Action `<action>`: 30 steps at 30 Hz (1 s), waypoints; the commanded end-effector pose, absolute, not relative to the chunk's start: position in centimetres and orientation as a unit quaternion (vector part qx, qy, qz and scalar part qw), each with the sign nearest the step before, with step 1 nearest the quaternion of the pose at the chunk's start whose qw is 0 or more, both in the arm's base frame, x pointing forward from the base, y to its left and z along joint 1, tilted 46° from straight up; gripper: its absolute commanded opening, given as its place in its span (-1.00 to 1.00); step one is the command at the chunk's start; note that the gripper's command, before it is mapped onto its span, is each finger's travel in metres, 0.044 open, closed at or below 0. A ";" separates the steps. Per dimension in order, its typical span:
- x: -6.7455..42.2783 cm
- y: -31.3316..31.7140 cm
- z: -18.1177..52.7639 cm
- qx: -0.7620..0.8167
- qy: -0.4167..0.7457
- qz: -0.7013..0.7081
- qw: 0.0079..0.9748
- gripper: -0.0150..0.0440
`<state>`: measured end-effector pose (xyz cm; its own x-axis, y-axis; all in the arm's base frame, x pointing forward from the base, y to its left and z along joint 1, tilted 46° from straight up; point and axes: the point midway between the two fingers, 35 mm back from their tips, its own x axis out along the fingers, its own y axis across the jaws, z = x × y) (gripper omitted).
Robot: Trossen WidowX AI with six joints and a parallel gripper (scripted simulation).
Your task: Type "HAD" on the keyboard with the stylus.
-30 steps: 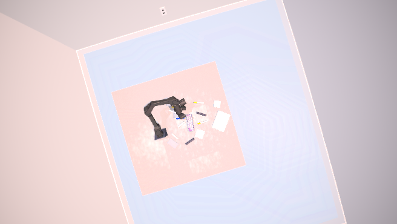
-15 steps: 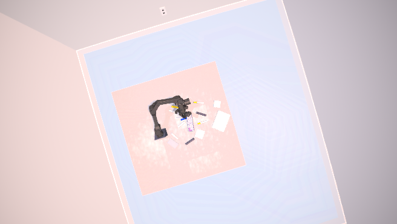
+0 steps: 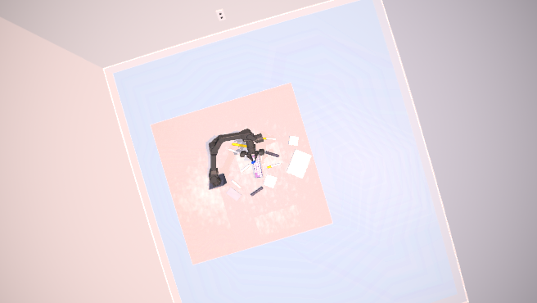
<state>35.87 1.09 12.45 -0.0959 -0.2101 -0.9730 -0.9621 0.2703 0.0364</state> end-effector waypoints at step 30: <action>36.6 3.0 9.8 -0.497 0.614 0.423 0.444 -0.49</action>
<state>36.59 2.89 9.82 -0.1136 -0.2385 -0.9645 -0.9863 0.1440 0.0805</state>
